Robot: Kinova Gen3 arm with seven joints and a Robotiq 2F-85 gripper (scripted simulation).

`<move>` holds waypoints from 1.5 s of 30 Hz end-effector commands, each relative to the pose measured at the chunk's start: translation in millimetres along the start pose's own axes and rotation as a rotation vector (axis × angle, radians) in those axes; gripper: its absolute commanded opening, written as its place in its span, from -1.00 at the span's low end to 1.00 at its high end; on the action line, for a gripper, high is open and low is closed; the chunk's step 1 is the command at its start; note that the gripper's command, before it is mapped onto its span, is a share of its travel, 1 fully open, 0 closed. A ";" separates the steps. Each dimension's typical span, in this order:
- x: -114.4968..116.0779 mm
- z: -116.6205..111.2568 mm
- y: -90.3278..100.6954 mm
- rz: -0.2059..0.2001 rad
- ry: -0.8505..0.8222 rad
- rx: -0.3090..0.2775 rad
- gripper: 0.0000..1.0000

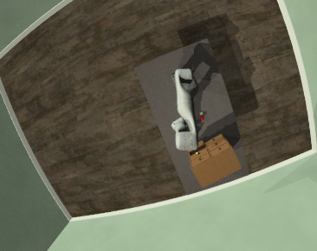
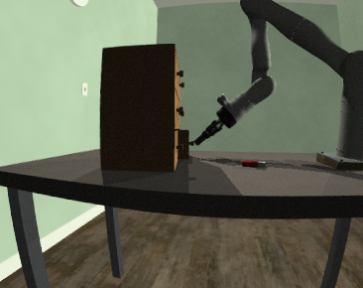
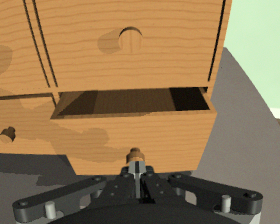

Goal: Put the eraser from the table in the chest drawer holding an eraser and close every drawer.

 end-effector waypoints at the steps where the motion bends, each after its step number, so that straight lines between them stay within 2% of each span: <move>1: -1.0 -5.6 -3.9 -0.002 0.006 0.006 -1.00; 18: -1.1 -17.5 -18.0 -0.002 0.006 0.006 -1.00; 45: -1.1 -22.4 -23.7 -0.002 0.006 0.006 -1.00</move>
Point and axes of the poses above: the point where the finger pads meet when closed, its own y axis back along the fingers, its own x axis across the jaws, z = x × y, the point moved 7 cm from there along y, back along the fingers
